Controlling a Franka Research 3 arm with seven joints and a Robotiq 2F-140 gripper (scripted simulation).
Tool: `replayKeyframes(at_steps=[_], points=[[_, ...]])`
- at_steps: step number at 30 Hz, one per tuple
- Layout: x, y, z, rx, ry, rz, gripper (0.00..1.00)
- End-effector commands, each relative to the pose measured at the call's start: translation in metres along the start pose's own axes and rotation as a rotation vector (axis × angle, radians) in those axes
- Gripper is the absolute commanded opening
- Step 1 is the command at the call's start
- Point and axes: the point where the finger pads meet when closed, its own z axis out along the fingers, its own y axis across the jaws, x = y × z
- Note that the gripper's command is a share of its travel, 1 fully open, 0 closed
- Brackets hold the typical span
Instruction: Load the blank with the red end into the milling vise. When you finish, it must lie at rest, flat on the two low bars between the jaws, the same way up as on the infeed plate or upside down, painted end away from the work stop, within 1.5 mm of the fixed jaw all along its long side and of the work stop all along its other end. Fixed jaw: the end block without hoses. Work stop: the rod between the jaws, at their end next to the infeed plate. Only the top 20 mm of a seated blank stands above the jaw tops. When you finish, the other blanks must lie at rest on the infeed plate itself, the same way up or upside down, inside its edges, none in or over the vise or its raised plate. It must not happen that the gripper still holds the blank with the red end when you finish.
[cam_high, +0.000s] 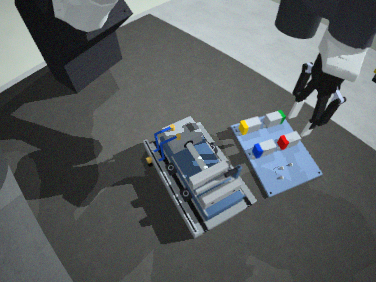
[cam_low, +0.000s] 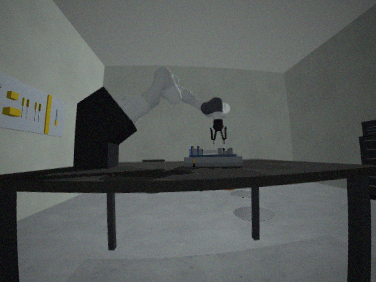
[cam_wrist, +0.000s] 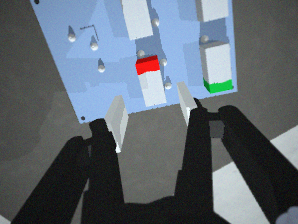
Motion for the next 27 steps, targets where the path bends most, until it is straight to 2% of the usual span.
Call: replayKeyframes(at_steps=[1, 5, 10, 22, 27], points=[[0.0, 0.0, -0.001, 0.0, 0.001, 0.002, 0.39], [0.0, 0.0, -0.001, 0.0, 0.001, 0.002, 0.39], [0.0, 0.0, 0.03, 0.0, 0.001, 0.002, 0.39], [0.0, 0.0, 0.03, 0.0, 0.001, 0.002, 0.39], [0.0, 0.0, 0.074, 0.0, 0.001, 0.002, 0.39]])
